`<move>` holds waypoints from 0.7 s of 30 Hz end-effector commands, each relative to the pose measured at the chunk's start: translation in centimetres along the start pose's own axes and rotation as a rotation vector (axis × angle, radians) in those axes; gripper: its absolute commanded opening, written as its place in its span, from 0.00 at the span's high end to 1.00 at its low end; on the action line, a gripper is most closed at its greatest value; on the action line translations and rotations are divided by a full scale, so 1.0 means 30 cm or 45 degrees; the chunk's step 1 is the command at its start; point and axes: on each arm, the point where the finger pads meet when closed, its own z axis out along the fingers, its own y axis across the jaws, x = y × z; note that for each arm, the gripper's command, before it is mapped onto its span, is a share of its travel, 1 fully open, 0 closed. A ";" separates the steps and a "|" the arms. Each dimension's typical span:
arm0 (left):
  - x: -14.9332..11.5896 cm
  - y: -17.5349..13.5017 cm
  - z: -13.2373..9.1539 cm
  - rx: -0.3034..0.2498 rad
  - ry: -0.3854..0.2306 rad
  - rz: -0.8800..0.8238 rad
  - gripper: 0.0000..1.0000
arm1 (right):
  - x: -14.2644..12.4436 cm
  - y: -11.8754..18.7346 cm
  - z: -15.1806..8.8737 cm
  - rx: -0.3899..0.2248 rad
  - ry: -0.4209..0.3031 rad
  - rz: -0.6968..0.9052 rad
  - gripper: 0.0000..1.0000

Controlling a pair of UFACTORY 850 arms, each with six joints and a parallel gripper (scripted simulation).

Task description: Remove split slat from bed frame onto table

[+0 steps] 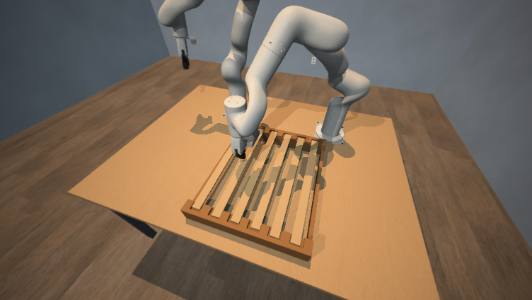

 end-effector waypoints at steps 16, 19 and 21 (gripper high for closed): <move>-0.001 0.003 0.003 -0.002 -0.002 0.000 1.00 | -0.002 0.000 -0.002 0.001 -0.002 0.000 0.00; -0.001 0.003 0.003 -0.002 -0.002 0.000 1.00 | -0.002 0.000 -0.002 0.001 -0.002 0.000 0.00; -0.001 0.003 0.003 -0.002 -0.002 0.000 1.00 | -0.002 0.000 -0.002 0.001 -0.002 0.000 0.00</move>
